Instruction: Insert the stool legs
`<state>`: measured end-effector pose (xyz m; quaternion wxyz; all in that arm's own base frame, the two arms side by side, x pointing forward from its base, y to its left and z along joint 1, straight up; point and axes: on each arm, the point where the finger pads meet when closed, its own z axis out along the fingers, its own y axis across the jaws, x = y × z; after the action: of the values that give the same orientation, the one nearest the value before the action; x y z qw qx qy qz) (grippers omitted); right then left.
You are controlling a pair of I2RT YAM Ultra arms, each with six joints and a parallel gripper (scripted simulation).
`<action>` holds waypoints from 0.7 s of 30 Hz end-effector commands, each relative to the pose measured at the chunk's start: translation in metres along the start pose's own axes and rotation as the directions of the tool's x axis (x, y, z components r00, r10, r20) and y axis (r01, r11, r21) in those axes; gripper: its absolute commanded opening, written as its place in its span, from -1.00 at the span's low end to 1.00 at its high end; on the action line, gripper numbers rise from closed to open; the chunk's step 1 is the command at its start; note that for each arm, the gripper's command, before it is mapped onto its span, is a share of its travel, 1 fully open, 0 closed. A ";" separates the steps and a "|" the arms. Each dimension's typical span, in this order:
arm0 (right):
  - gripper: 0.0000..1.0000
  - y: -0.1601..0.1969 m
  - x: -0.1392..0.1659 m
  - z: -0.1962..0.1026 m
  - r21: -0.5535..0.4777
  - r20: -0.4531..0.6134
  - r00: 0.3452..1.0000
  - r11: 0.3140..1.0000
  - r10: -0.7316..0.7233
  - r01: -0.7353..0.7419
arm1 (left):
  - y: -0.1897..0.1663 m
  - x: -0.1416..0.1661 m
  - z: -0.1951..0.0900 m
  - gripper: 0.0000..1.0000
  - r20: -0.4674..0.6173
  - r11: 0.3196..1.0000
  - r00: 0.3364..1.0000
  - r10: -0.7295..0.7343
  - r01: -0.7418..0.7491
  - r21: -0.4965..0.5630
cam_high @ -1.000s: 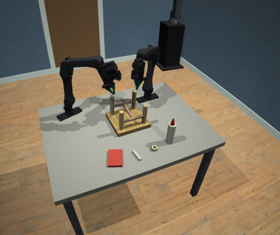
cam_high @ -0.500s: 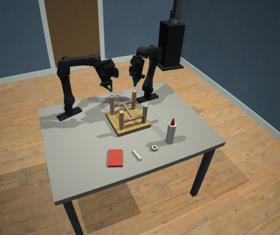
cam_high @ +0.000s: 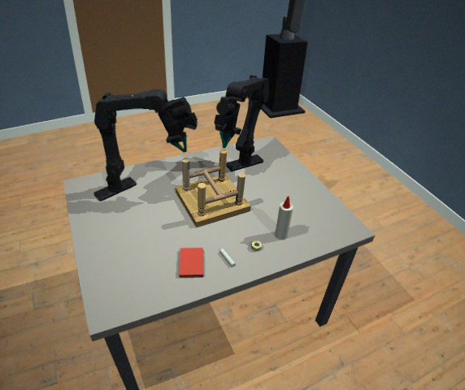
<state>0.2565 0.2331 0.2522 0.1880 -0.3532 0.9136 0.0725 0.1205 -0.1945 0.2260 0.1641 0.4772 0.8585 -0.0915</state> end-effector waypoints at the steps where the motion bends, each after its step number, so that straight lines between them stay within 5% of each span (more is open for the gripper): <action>1: -1.00 0.000 0.004 -0.012 -0.002 0.019 1.000 1.000 -0.001 0.001 | 0.000 -0.009 -0.007 -1.00 0.075 1.000 0.997 0.000 0.000 0.000; 21: -1.00 -0.005 0.007 0.006 0.004 0.011 1.000 1.000 0.014 -0.014 | 0.000 -0.005 0.000 -1.00 0.077 1.000 0.997 0.003 -0.003 0.001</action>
<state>0.2546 0.2313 0.2430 0.1831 -0.3534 0.9146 0.0706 0.1227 -0.1975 0.2220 0.1761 0.4755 0.8563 -0.0980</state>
